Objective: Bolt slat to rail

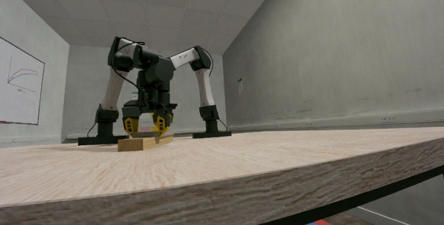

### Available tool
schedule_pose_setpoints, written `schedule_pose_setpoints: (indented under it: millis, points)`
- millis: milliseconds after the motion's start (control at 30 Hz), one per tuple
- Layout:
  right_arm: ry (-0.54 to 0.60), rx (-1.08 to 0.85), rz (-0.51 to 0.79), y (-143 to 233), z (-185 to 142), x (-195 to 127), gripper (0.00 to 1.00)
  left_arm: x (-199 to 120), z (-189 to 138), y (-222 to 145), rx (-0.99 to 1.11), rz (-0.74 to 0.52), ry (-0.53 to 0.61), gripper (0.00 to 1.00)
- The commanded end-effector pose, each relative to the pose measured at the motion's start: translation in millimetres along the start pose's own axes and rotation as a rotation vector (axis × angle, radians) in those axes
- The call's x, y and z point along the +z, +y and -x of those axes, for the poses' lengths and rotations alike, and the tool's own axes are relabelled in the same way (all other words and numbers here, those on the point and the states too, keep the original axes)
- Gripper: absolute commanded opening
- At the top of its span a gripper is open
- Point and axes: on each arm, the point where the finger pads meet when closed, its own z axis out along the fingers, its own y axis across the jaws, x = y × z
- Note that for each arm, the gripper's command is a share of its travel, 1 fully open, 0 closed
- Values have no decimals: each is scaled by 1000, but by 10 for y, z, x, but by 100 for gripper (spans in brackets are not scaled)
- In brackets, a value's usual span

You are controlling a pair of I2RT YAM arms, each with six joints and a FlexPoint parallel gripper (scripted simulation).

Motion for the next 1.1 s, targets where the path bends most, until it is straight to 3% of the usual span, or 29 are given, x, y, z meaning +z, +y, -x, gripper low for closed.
schedule_pose_setpoints:
  millis: [0, 333, 400, 933, 1067]
  points:
    - [-16, 2, 14, 24, 31, -67, 68, -14, -19, 38, 4, -5, -3, 14]
    - [-16, 2, 14, 24, 31, -67, 68, -26, -19, 36, 1, 5, 1, 14]
    - [-17, 2, 15, 24, 36, -69, 68, -36, -17, 27, -3, 16, 4, 36]
    - [-17, 2, 15, 24, 36, -69, 68, -36, -17, 27, -3, 16, 4, 36]
    - [-17, 2, 15, 24, 36, -69, 68, -57, -15, 25, -217, 15, 3, 36]
